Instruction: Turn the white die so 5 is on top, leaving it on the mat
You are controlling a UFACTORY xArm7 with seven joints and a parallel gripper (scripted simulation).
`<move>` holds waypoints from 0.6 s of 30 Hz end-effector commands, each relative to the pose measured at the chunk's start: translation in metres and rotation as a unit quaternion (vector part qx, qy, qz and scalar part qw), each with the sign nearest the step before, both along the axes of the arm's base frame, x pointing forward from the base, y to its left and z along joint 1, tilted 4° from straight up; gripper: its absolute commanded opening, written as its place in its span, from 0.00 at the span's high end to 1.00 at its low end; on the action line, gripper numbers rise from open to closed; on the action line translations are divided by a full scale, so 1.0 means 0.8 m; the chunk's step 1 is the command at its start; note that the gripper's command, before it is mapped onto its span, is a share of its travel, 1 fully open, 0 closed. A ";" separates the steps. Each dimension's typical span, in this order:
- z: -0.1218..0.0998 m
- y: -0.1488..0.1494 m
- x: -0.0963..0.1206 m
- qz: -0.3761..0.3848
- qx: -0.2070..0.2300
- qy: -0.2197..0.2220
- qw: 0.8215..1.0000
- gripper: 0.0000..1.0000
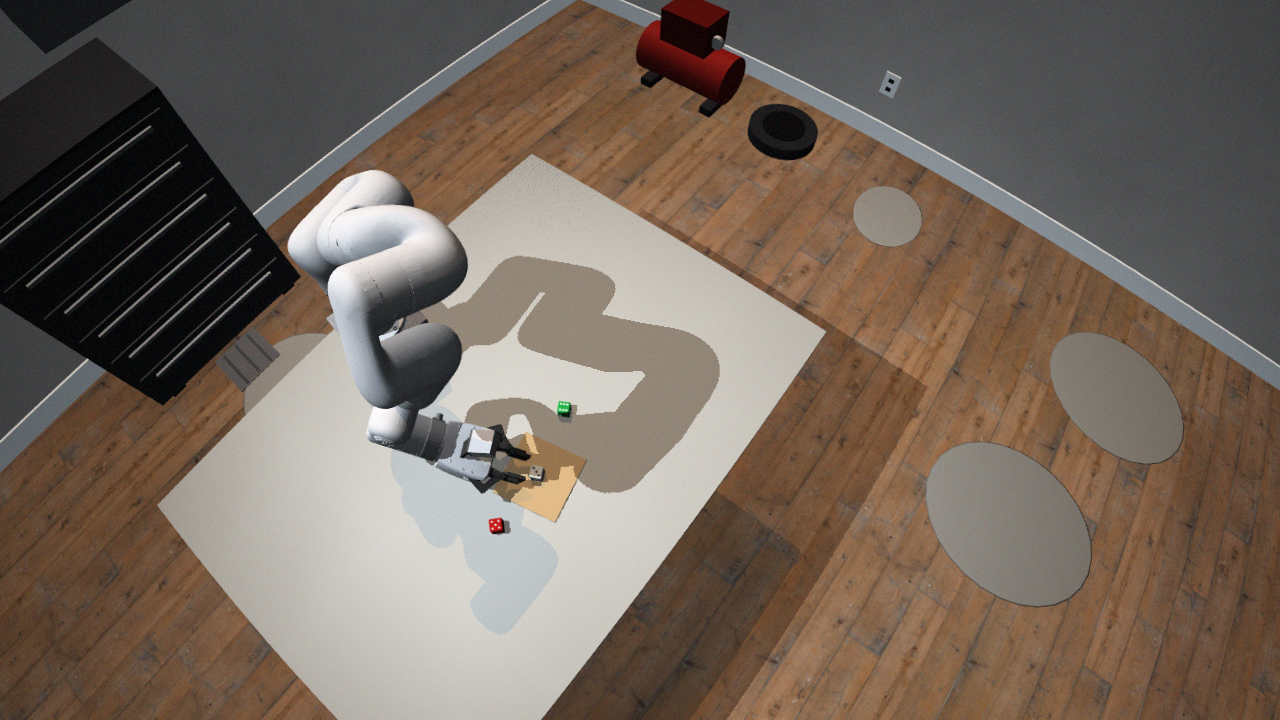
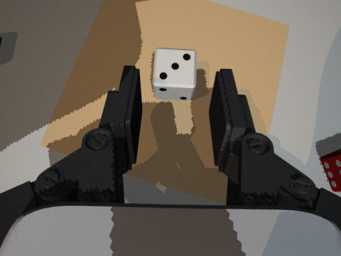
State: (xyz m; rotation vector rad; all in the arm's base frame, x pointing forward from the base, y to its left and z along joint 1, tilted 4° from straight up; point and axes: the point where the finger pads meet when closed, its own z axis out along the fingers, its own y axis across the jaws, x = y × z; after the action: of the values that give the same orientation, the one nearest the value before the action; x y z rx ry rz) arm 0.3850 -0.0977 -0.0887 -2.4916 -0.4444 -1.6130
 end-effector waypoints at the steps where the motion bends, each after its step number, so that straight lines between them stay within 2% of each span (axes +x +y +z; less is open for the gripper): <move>1: 0.004 -0.002 -0.005 0.000 0.000 -0.001 1.000 0.58; 10: 0.007 -0.002 -0.006 0.000 0.000 -0.001 1.000 0.58; 18: 0.043 -0.002 -0.008 0.000 0.000 -0.001 1.000 0.58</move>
State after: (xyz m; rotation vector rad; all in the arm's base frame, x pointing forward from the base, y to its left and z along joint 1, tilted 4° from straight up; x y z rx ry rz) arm 0.3788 -0.0985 -0.0652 -2.4892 -0.4450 -1.6148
